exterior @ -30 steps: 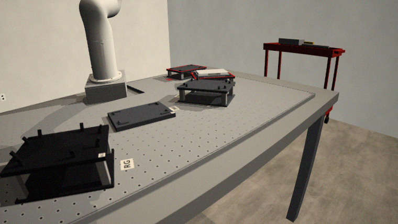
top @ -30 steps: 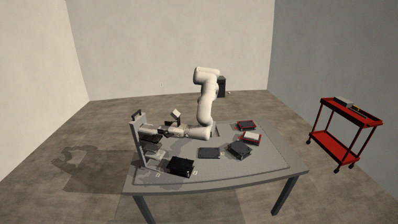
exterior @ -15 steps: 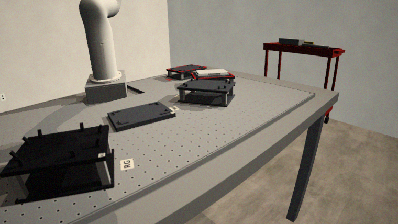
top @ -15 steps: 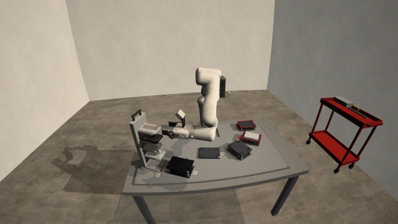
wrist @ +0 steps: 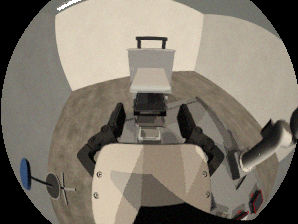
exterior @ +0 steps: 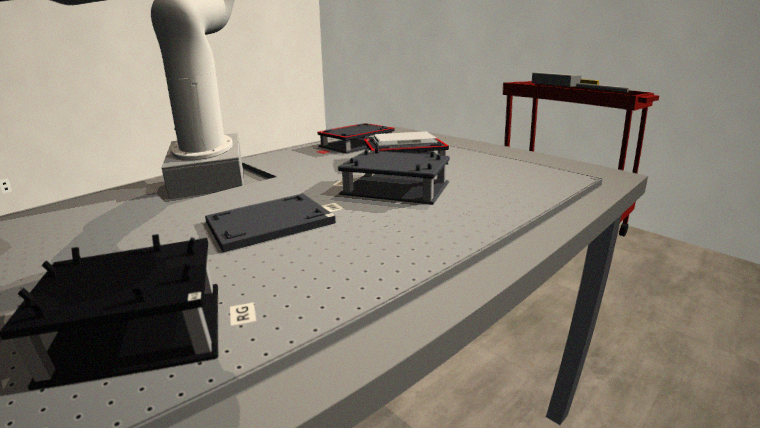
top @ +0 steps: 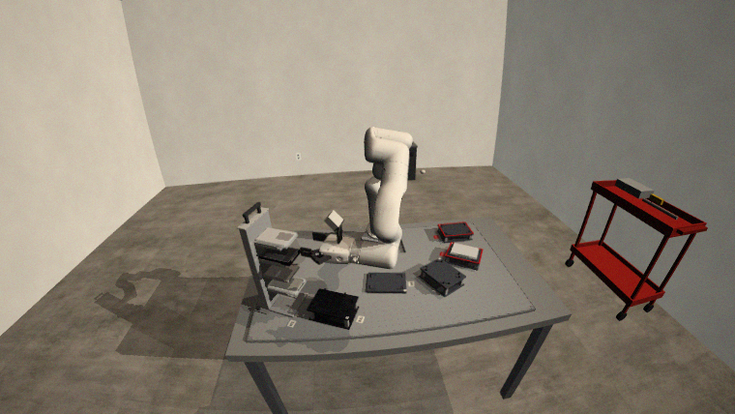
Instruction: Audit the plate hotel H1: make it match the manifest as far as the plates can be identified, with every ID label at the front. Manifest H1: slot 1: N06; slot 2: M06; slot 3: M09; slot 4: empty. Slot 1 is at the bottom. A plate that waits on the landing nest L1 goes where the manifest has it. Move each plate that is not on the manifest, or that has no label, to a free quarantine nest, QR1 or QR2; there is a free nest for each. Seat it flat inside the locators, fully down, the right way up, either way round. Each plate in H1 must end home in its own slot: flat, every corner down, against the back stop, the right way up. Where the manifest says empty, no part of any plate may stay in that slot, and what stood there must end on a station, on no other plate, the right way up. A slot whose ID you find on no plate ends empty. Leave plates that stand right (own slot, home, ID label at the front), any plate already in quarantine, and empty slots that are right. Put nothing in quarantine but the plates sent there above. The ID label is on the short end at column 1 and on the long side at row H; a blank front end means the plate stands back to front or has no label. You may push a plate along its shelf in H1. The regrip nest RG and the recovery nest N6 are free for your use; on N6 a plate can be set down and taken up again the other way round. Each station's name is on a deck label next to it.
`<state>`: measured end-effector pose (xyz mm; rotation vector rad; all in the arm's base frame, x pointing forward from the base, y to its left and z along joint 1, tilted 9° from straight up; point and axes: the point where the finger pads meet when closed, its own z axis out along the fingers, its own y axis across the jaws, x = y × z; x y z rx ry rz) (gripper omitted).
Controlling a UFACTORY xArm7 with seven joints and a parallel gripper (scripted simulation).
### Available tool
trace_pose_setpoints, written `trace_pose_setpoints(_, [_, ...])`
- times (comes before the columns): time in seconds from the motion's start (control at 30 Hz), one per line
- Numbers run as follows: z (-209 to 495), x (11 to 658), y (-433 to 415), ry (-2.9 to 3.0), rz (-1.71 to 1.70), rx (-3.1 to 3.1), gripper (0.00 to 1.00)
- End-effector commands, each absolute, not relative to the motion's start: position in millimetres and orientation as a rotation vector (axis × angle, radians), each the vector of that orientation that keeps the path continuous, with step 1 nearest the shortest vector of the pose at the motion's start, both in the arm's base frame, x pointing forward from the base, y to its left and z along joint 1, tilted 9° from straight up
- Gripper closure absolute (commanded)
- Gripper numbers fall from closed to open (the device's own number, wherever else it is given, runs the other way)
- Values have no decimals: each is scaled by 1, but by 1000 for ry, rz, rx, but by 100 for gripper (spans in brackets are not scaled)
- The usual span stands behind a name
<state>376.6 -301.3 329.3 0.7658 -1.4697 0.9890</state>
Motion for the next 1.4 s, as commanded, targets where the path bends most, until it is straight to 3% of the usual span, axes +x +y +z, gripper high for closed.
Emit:
trace_pose_setpoints(0.0, [319, 379, -302, -1472, 991, 764, 0])
trace_pose_setpoints(1.37, [289, 370, -332, -1472, 991, 763, 0])
